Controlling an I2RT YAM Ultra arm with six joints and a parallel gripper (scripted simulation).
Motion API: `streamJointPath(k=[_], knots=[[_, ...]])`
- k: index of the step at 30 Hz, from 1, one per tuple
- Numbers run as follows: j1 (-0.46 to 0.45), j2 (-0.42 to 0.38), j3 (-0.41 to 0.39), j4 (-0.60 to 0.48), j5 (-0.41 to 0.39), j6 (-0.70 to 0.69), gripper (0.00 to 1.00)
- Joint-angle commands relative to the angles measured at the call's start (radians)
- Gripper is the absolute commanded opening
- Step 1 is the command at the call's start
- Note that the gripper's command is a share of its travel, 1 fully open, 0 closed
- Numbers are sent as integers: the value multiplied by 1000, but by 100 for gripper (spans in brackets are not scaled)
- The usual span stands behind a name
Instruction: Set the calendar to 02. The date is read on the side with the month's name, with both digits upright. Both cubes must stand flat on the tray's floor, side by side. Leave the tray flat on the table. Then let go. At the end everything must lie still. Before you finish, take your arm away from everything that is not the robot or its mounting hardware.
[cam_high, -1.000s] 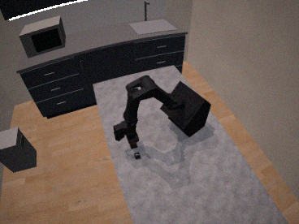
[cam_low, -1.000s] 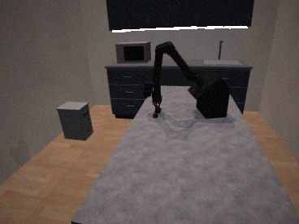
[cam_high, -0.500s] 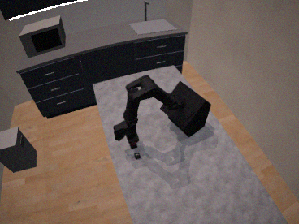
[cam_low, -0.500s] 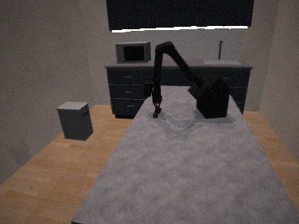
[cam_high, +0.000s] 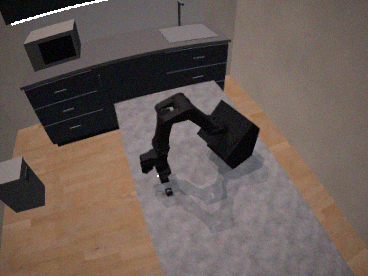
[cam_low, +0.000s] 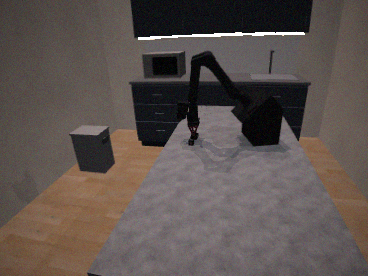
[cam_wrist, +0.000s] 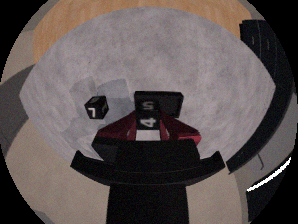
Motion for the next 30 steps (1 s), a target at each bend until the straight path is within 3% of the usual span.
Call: streamJointPath(k=[1,30], knots=[[-2,-7,0,5,0,1,27],[3,23,4,33,4,4,27]])
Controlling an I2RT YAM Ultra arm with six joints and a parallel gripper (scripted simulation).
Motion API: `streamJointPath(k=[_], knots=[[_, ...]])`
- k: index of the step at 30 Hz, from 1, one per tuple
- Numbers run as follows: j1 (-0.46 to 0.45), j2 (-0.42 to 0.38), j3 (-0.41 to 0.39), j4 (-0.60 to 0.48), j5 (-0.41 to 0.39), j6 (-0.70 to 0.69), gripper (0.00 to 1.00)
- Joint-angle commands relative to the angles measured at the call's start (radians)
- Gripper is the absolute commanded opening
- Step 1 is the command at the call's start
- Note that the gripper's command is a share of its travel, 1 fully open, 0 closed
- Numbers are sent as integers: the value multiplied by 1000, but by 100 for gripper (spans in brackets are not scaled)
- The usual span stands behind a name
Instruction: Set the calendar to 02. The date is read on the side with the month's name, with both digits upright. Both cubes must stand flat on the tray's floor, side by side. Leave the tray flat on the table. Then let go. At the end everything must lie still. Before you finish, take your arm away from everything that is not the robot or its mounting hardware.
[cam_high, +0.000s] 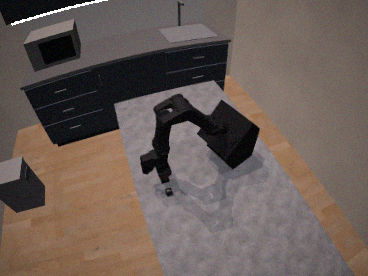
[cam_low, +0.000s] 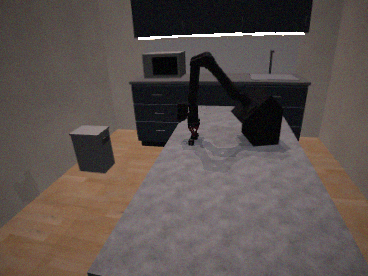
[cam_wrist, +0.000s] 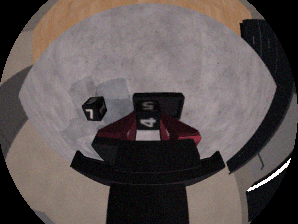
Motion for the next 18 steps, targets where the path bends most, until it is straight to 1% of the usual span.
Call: streamJointPath(k=[1,18], knots=[[0,-2,4,13,2,1,27],[1,7,5,21,3,2,27]])
